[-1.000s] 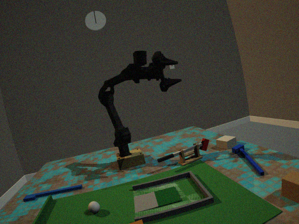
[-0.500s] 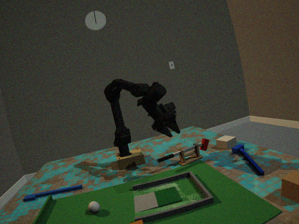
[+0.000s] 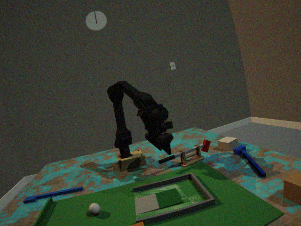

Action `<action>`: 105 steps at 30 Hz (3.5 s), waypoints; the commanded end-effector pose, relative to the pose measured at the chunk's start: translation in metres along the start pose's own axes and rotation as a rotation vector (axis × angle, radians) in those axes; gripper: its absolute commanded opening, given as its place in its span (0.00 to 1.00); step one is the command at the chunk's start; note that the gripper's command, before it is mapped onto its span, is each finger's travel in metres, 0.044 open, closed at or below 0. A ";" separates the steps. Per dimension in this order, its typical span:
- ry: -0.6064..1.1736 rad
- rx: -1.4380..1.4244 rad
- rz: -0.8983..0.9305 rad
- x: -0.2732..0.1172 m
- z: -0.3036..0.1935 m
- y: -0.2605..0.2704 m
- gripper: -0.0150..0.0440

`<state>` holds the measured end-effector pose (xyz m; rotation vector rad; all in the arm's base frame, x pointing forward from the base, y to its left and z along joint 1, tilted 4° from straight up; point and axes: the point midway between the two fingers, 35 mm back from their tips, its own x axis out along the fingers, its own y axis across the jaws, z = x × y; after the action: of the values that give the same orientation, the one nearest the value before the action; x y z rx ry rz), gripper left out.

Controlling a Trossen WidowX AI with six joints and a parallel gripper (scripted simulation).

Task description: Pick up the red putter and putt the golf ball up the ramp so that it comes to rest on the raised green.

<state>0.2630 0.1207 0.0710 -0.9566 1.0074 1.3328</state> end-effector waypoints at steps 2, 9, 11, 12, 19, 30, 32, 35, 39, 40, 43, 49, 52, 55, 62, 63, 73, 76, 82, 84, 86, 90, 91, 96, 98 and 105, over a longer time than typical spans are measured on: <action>0.001 0.000 0.016 0.020 -0.007 0.002 1.00; 0.001 0.000 0.016 0.028 -0.009 0.001 1.00; 0.001 0.000 0.016 0.038 -0.012 0.001 1.00; 0.001 0.000 0.016 0.042 -0.013 0.001 1.00; 0.001 0.000 0.016 0.045 -0.014 0.002 1.00; 0.001 0.000 0.016 0.061 -0.018 0.002 1.00; 0.001 0.000 0.016 0.064 -0.019 0.002 1.00; 0.001 0.000 0.016 0.066 -0.019 0.002 1.00; 0.004 -0.003 0.015 0.063 -0.019 0.002 0.87; 0.004 -0.003 0.015 0.063 -0.019 0.002 0.82; 0.004 -0.003 0.015 0.063 -0.019 0.002 0.69; 0.004 -0.003 0.015 0.063 -0.019 0.002 0.42; 0.004 -0.003 0.015 0.063 -0.019 0.002 0.29; 0.004 -0.003 0.015 0.063 -0.019 0.002 0.25; 0.004 -0.003 0.015 0.050 -0.015 -0.001 0.25; 0.004 -0.003 0.015 0.045 -0.013 -0.002 0.25; 0.005 -0.003 0.015 -0.017 0.004 -0.002 0.25; 0.005 -0.003 0.015 -0.032 0.007 0.000 0.25; 0.017 0.019 0.012 -0.026 0.001 -0.003 0.25; 0.025 0.066 0.002 -0.030 -0.009 -0.007 0.25; 0.033 0.117 -0.008 -0.033 -0.019 -0.011 0.25; 0.049 0.220 -0.028 -0.040 -0.039 -0.017 0.25; 0.046 0.246 -0.033 -0.041 -0.042 -0.018 0.25; 0.046 0.379 -0.056 -0.048 -0.062 -0.023 0.25; 0.051 0.431 -0.066 -0.052 -0.073 -0.024 0.25; 0.077 0.598 -0.101 -0.064 -0.110 -0.026 0.25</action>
<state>0.2861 0.0156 0.0970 -0.6461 1.2698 0.9140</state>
